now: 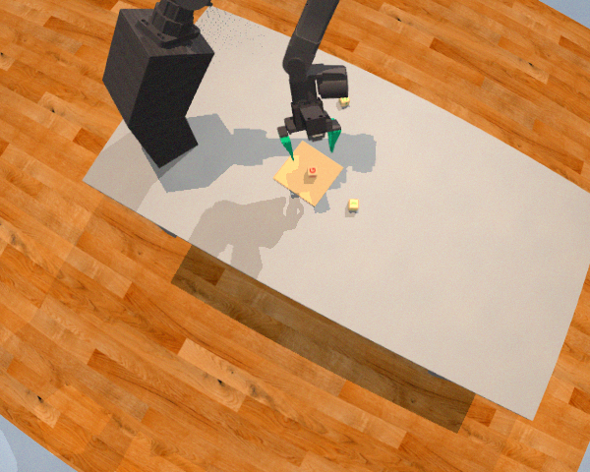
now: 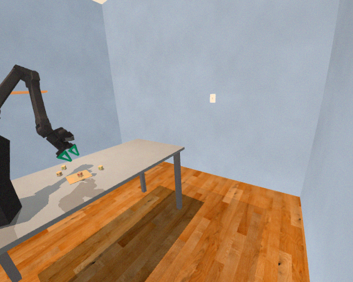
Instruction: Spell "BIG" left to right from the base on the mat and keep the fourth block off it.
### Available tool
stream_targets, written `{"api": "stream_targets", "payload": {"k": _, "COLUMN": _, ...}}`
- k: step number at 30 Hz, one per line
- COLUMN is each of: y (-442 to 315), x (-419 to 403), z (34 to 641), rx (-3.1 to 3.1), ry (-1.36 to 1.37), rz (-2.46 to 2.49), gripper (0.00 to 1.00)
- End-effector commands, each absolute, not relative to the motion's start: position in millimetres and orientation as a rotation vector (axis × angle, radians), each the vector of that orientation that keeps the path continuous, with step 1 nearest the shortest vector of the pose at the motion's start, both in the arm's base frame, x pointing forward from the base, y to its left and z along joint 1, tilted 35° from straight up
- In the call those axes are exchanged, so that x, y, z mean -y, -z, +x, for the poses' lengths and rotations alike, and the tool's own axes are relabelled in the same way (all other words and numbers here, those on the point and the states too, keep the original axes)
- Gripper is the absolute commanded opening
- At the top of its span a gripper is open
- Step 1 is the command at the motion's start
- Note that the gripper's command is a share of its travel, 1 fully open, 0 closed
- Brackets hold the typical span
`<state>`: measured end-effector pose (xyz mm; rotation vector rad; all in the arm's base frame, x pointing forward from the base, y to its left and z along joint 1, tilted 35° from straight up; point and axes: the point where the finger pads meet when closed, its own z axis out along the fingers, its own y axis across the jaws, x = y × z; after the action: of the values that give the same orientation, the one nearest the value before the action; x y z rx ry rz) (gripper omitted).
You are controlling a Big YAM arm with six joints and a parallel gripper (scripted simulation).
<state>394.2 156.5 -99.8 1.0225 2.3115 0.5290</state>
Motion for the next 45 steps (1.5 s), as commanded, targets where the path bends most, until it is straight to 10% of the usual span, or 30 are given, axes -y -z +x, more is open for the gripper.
{"api": "stream_targets", "payload": {"k": 1, "y": 84.6, "x": -171.5, "z": 399.8, "rx": -2.305, "ry": -0.569, "rz": 0.914, "gripper": 1.0}}
{"api": "stream_targets", "payload": {"k": 45, "y": 88.2, "x": -162.0, "z": 400.1, "rx": -2.305, "ry": -0.545, "rz": 0.945, "gripper": 1.0}}
